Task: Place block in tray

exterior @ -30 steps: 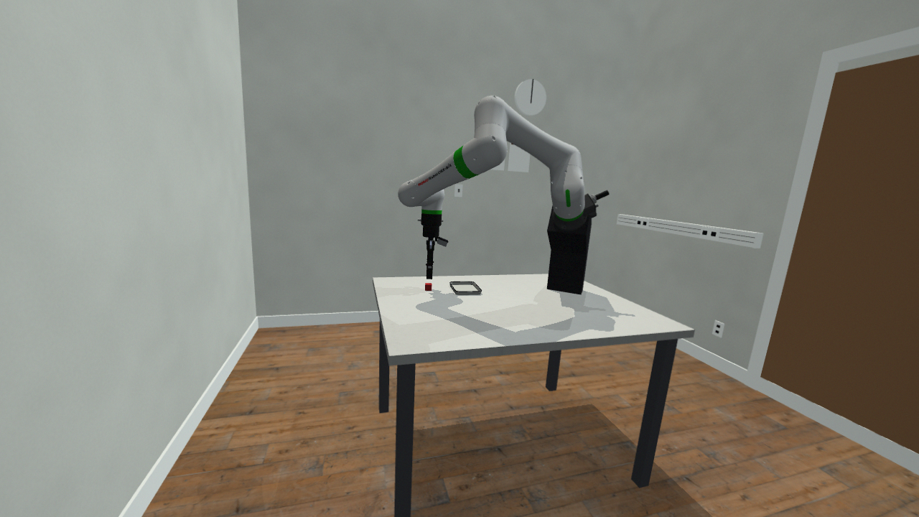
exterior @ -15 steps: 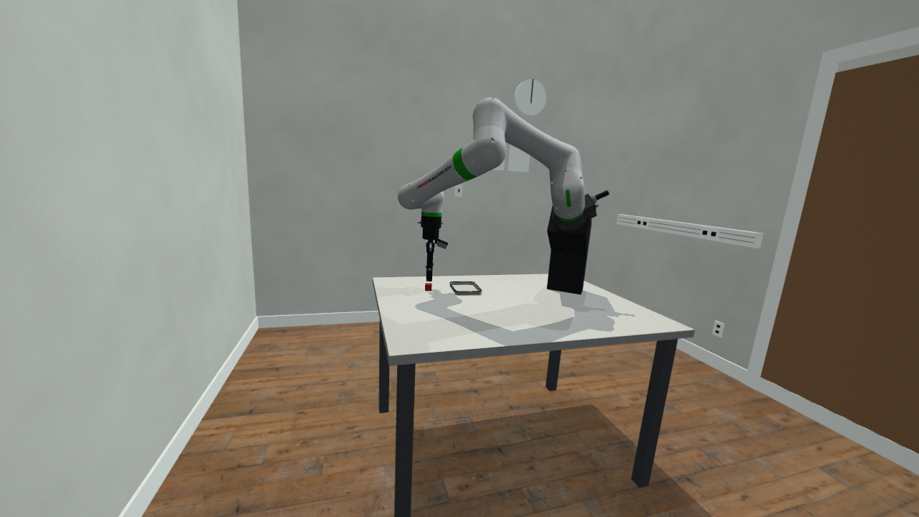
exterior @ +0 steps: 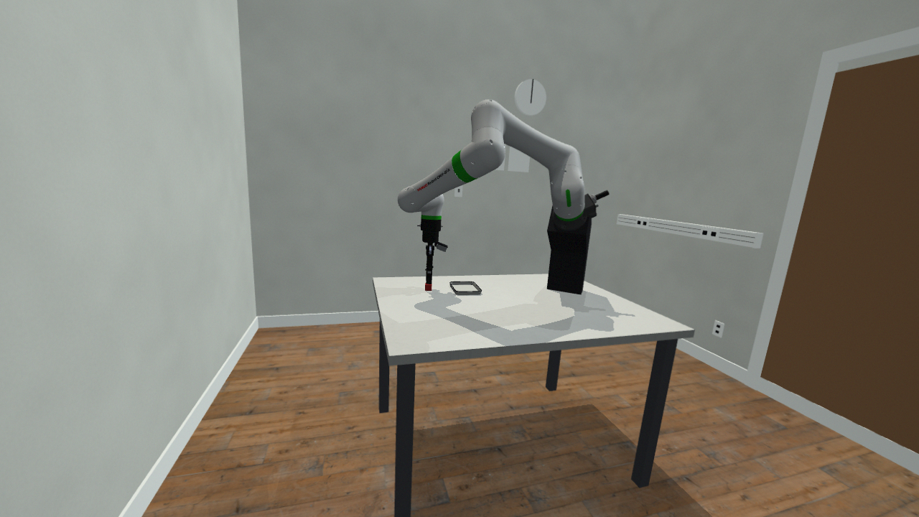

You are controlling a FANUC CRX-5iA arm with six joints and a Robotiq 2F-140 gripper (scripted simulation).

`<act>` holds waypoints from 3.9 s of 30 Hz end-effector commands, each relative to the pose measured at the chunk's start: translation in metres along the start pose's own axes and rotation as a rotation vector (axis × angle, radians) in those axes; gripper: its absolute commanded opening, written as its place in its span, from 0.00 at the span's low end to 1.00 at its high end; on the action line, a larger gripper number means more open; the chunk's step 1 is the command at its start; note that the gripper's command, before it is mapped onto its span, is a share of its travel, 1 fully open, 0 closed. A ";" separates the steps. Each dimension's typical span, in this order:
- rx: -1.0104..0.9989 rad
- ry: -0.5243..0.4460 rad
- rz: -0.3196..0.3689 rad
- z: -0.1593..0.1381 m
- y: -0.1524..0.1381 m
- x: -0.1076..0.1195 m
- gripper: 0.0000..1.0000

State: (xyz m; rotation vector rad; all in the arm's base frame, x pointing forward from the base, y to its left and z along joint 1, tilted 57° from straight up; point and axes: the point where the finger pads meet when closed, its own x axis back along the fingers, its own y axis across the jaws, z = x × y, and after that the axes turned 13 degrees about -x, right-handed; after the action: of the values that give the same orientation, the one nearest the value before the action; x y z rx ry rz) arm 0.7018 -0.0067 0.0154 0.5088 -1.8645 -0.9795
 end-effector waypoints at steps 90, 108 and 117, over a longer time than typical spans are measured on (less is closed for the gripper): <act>0.000 -0.002 0.001 -0.001 0.000 -0.031 0.10; 0.000 -0.002 0.001 -0.001 0.000 -0.011 0.10; 0.000 -0.002 0.001 -0.001 0.000 0.011 0.10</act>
State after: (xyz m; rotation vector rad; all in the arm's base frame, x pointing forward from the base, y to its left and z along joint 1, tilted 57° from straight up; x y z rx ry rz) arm 0.6992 -0.0107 0.0186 0.5087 -1.8646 -0.9795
